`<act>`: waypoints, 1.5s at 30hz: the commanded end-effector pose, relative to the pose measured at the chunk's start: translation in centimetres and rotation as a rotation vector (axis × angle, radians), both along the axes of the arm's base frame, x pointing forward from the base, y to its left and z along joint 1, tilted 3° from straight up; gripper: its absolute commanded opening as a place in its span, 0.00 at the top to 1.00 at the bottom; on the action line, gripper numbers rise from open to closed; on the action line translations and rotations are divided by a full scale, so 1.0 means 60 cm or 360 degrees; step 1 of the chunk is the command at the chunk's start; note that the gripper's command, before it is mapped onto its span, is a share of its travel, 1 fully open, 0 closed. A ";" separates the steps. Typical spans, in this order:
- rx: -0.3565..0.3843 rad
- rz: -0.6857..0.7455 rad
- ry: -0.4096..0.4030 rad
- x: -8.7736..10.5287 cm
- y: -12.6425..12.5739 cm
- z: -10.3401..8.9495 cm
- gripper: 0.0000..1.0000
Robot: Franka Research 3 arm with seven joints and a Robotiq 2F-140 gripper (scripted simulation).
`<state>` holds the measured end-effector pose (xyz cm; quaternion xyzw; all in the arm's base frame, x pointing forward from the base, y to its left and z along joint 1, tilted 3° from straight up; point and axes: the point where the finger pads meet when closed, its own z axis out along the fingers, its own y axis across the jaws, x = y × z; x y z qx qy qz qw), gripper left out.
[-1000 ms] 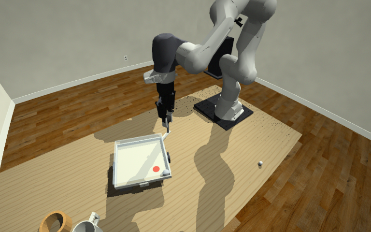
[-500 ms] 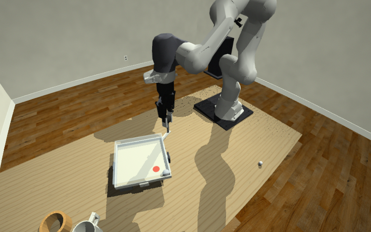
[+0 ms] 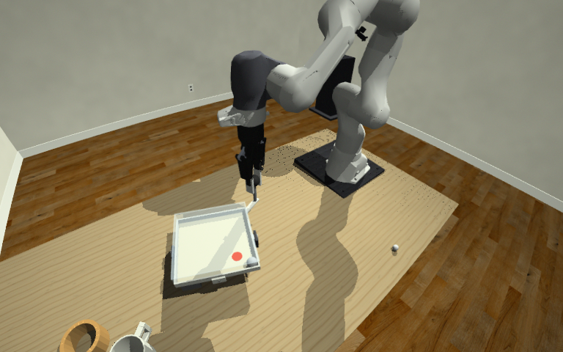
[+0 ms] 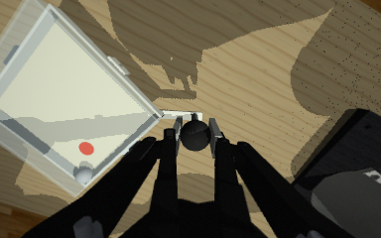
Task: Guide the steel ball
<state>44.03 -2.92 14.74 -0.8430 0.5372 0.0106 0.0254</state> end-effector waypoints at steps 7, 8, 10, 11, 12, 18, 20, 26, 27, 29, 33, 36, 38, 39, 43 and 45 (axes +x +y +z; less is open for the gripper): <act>-0.0005 -0.0006 -0.0015 0.007 -0.008 0.002 1.00; -0.0005 -0.0006 -0.0015 0.007 -0.008 0.002 1.00; -0.0005 -0.0006 -0.0015 0.007 -0.008 0.002 1.00; -0.0005 -0.0006 -0.0015 0.007 -0.008 0.002 1.00; -0.0005 -0.0006 -0.0015 0.007 -0.008 0.002 1.00; -0.0005 -0.0006 -0.0015 0.007 -0.008 0.002 1.00; -0.0005 -0.0006 -0.0015 0.007 -0.008 0.002 1.00; -0.0005 -0.0006 -0.0015 0.007 -0.008 0.002 1.00; -0.0005 -0.0006 -0.0015 0.007 -0.008 0.002 1.00; -0.0005 -0.0006 -0.0015 0.007 -0.008 0.002 1.00; -0.0005 -0.0006 -0.0015 0.007 -0.008 0.002 1.00; -0.0005 -0.0006 -0.0015 0.007 -0.008 0.002 1.00; -0.0005 -0.0006 -0.0015 0.007 -0.008 0.002 1.00; -0.0005 -0.0006 -0.0015 0.007 -0.008 0.002 1.00; -0.0005 -0.0006 -0.0015 0.007 -0.008 0.002 1.00; -0.0005 -0.0006 -0.0015 0.001 0.005 0.004 1.00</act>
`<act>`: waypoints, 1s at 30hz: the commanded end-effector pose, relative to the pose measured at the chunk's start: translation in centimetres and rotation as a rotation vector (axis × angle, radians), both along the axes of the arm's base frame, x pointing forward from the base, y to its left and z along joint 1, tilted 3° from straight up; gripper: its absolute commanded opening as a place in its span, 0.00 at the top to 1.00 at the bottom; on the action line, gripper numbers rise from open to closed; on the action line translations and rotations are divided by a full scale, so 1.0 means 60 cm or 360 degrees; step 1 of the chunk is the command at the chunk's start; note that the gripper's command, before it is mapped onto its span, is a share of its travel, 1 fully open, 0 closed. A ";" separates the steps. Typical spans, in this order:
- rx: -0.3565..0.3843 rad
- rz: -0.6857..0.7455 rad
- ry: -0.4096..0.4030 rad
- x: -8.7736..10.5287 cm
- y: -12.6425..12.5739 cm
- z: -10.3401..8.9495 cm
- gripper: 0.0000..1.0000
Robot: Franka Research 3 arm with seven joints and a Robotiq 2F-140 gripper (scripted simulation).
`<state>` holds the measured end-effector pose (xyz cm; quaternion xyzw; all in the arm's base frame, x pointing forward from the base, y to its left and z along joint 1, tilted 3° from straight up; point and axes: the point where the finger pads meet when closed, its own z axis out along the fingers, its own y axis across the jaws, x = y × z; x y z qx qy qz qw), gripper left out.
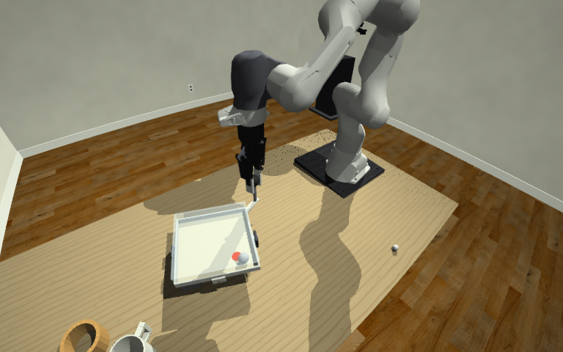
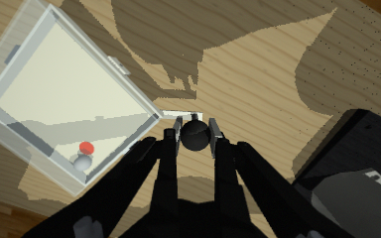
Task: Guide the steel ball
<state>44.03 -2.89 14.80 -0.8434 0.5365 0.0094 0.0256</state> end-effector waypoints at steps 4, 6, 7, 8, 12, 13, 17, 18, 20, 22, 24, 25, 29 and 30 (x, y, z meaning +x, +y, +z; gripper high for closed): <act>-0.0003 -0.0009 -0.0012 0.000 0.006 0.002 1.00; -0.0003 -0.0009 -0.0012 0.000 0.006 0.001 1.00; -0.0003 -0.0009 -0.0012 0.000 0.006 0.001 1.00; -0.0003 -0.0009 -0.0012 0.000 0.006 0.001 1.00; -0.0003 -0.0009 -0.0012 0.000 0.004 0.000 1.00; -0.0003 -0.0009 -0.0012 0.000 0.004 0.000 1.00; -0.0003 -0.0009 -0.0012 0.001 0.003 0.000 1.00; -0.0003 -0.0009 -0.0012 0.001 0.003 0.000 1.00; -0.0003 -0.0009 -0.0012 0.001 0.003 0.000 1.00; -0.0003 -0.0009 -0.0012 0.001 0.002 -0.001 1.00; -0.0003 -0.0009 -0.0012 0.001 0.001 -0.001 1.00; -0.0003 -0.0009 -0.0012 0.001 0.001 -0.001 1.00; -0.0003 -0.0009 -0.0012 0.002 0.000 -0.001 1.00; -0.0003 -0.0009 -0.0012 0.002 -0.001 -0.001 1.00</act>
